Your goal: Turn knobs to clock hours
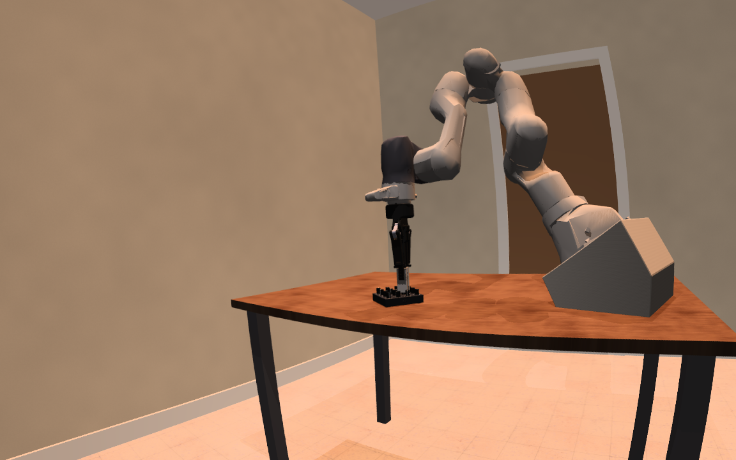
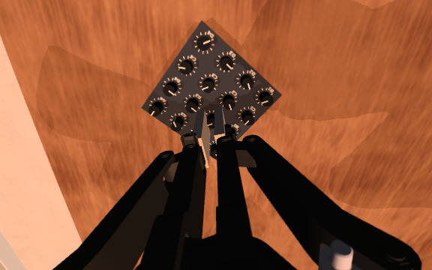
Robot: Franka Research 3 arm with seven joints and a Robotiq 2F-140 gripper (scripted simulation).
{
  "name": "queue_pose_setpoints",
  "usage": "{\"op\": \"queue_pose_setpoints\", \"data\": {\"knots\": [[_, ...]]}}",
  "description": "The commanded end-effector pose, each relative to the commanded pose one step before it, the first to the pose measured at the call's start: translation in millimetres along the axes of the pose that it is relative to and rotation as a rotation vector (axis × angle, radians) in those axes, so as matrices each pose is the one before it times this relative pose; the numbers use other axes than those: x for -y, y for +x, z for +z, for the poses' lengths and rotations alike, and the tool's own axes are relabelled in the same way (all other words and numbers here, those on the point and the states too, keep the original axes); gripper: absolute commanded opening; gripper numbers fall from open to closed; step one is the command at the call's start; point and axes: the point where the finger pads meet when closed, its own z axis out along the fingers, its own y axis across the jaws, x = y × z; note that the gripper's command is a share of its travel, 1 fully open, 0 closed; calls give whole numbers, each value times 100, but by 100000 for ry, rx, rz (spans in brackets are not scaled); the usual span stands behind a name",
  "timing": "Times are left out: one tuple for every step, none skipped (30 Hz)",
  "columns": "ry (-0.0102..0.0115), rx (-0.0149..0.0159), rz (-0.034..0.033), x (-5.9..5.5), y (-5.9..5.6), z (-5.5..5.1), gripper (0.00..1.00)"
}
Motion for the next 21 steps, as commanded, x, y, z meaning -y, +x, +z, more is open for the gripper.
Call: {"op": "queue_pose_setpoints", "data": {"knots": [[-701, -1119, 15581, 46, 52, 26, 5], [0, 0, 1540, 0, 0, 0, 5], [0, 0, 1540, 0, 0, 0, 5], [0, 0, 1539, 0, 0, 0, 5], [0, 0, 1539, 0, 0, 0, 5], [0, 0, 1539, 0, 0, 0, 5], [0, 0, 1539, 0, 0, 0, 5], [0, 0, 1539, 0, 0, 0, 5], [0, 0, 1539, 0, 0, 0, 5], [0, 0, 0, 0, 0, 0, 5], [0, 0, 0, 0, 0, 0, 5], [0, 0, 2533, 0, 0, 0, 5], [0, 0, 2474, 0, 0, 0, 5], [0, 0, 1913, 0, 0, 0, 5], [0, 0, 1550, 0, 0, 0, 5], [0, 0, 1549, 0, 0, 0, 5], [0, 0, 1548, 0, 0, 0, 5], [0, 0, 1548, 0, 0, 0, 5], [0, 0, 1547, 0, 0, 0, 5], [0, 0, 1547, 0, 0, 0, 5], [0, 0, 1548, 0, 0, 0, 5]]}}
